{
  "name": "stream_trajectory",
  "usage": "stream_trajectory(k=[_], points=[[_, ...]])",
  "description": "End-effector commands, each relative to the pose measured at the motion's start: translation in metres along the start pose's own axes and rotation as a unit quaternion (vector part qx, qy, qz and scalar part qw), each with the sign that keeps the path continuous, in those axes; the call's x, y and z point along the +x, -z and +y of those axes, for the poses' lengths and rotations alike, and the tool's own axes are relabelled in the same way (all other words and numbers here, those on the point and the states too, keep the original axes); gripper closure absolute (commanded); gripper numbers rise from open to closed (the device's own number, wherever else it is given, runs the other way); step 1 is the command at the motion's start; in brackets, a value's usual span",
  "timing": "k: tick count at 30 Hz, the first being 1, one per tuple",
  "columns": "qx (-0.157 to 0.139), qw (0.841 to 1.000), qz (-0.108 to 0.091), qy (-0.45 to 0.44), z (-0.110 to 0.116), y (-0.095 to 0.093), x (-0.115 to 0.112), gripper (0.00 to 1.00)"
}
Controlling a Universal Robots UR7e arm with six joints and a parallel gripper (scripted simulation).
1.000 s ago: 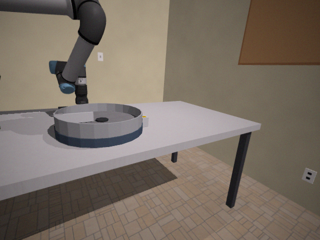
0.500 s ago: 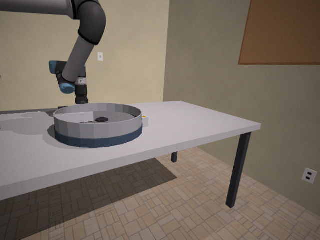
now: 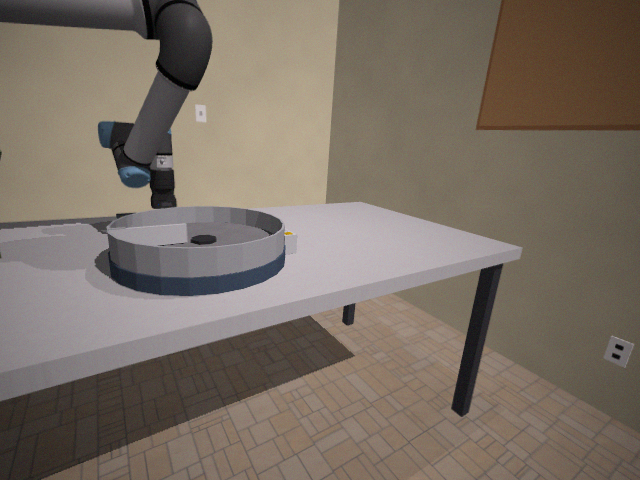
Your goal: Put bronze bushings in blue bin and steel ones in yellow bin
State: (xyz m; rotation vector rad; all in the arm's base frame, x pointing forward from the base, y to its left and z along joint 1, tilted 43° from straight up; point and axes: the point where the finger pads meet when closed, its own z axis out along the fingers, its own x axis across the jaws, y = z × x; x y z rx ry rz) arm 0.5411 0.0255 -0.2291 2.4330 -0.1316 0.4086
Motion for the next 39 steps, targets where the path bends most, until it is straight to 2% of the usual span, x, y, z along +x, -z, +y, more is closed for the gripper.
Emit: stream_trajectory(k=[1,39], points=[[0.0,1.0,0.001,0.0,0.0,0.001,0.0,0.58],[0.0,1.0,0.001,0.0,0.0,0.011,0.001,0.58]])
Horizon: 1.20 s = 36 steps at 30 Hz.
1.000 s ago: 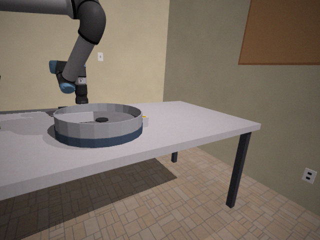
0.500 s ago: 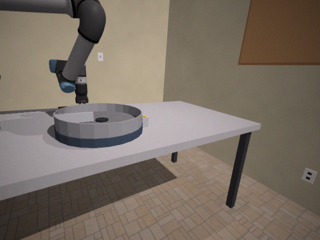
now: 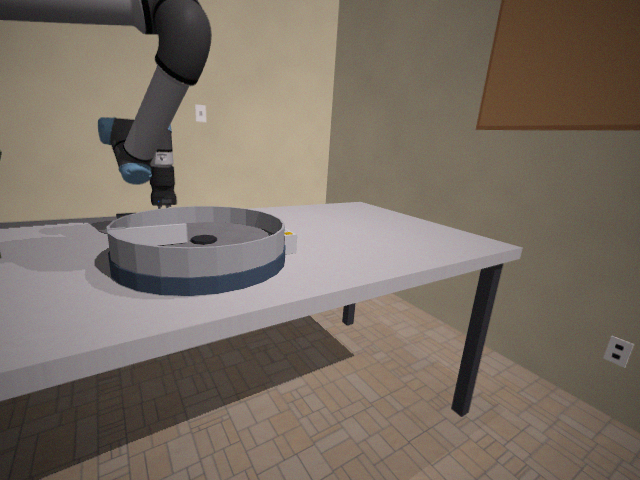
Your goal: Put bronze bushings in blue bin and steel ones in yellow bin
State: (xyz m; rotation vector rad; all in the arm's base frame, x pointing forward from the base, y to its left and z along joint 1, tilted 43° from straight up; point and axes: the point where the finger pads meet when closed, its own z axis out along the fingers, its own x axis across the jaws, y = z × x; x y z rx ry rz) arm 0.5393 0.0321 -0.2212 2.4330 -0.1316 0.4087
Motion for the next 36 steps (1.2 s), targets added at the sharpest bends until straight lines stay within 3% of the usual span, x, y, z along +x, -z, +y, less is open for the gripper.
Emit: stream_trajectory(k=[1,36], points=[[0.0,1.0,0.001,0.0,0.0,0.001,0.0,0.58],[0.0,1.0,0.001,0.0,0.0,0.011,0.0,0.58]])
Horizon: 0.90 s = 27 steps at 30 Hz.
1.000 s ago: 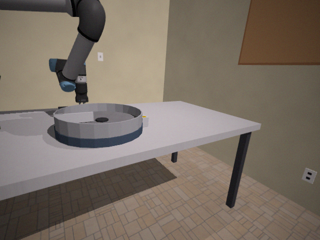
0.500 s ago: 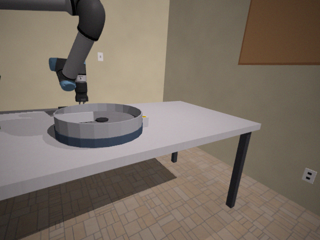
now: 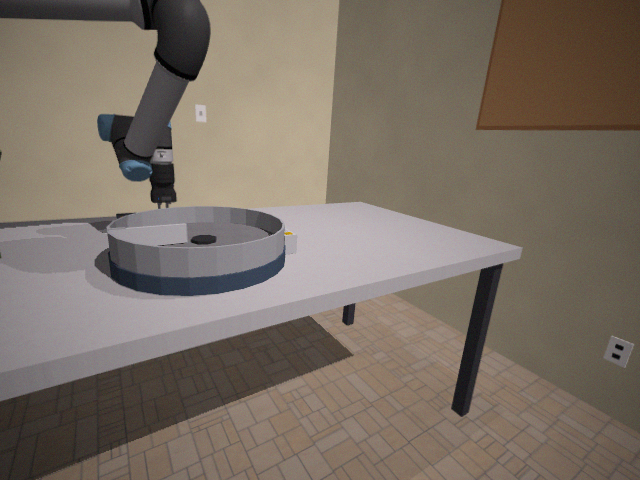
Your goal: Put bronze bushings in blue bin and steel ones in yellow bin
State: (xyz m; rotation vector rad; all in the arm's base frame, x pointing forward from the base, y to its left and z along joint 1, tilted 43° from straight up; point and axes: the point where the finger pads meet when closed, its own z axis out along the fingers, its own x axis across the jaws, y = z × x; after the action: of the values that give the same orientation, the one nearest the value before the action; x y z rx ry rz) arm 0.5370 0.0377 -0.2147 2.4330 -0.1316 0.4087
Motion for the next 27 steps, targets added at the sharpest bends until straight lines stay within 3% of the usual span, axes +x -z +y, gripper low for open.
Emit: stream_trajectory(k=[1,27], points=[[0.0,1.0,0.001,0.0,-0.0002,0.0028,0.0004,0.58],[0.0,1.0,0.001,0.0,-0.0002,0.01,0.0004,0.58]])
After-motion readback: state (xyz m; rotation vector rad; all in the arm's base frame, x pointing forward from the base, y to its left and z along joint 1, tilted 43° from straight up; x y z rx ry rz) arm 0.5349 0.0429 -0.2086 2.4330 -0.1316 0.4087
